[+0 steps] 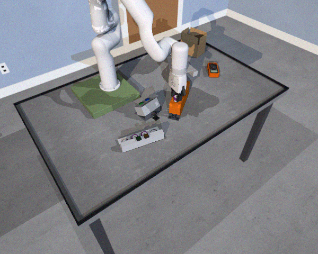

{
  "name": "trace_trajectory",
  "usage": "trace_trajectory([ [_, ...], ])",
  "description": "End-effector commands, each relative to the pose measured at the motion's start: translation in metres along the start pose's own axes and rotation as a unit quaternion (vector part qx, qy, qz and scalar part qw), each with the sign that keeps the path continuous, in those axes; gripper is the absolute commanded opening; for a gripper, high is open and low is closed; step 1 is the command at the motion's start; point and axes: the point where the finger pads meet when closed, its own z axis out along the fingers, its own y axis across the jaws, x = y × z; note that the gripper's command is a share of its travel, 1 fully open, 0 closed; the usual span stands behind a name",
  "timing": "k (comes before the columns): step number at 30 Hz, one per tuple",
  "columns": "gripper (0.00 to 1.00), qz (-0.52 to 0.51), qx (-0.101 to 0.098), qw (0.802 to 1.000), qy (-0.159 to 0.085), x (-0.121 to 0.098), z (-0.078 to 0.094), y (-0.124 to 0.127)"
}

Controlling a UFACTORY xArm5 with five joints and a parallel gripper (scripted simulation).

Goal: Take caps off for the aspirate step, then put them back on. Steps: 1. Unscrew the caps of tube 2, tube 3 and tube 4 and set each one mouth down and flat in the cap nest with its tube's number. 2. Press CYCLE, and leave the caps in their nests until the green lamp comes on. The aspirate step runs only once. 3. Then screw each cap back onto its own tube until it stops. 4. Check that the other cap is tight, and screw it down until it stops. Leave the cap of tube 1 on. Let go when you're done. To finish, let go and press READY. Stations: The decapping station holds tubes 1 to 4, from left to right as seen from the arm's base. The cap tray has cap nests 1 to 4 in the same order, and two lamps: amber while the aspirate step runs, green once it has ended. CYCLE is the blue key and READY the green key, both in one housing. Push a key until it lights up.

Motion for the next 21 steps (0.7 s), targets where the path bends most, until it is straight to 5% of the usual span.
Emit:
trace_trajectory([
  [1,0.46,0.022,-0.001,1.000,0.002,0.0007,-0.0013,0.0010],
  [2,0.46,0.022,-0.001,1.000,0.002,0.0007,-0.0013,0.0010],
  [3,0.00,0.022,-0.001,1.000,0.002,0.0007,-0.0013,0.0010],
  [17,0.00,0.022,-0.001,1.000,0.002,0.0007,-0.0013,0.0010],
  [21,0.00,-0.078,-0.001,0.997,0.002,0.0007,-0.0014,0.0010],
])
